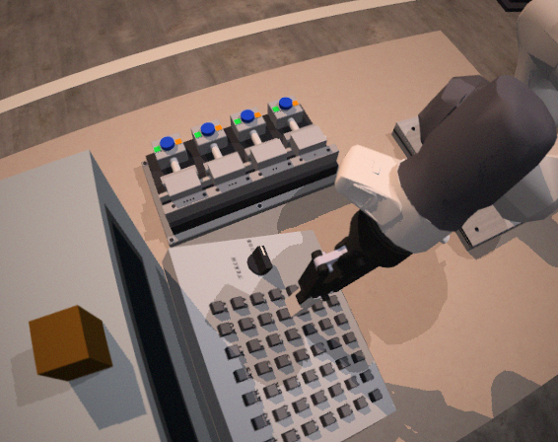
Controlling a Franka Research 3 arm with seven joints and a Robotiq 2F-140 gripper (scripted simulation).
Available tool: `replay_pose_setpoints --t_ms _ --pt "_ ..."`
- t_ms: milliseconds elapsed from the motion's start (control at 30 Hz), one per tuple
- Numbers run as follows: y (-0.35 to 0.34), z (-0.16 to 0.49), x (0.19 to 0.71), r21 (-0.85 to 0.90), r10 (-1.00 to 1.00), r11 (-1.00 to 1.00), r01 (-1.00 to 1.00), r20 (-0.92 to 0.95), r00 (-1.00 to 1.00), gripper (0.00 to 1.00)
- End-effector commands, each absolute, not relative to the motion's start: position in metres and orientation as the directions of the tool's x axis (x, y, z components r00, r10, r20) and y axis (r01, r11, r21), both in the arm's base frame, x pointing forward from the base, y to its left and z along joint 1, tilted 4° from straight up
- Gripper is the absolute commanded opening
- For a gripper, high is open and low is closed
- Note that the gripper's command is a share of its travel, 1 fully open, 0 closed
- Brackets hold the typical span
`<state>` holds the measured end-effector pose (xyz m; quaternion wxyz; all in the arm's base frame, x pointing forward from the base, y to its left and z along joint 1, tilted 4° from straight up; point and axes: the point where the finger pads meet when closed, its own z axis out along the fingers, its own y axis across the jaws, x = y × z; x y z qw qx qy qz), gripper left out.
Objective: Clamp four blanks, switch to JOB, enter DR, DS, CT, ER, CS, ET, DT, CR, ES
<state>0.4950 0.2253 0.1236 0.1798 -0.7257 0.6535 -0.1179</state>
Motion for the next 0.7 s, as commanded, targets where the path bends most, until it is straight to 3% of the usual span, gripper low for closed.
replay_pose_setpoints --t_ms 0,333,667 --pt "0.223 0.124 0.492 -0.405 -0.988 -0.115 -0.907 -0.052 0.149 0.0" --pt "0.233 0.121 0.48 -0.405 -0.988 -0.115 -0.907 -0.052 0.149 0.0" --pt "0.282 0.101 0.42 -0.405 -0.988 -0.115 -0.907 -0.052 0.149 0.0"
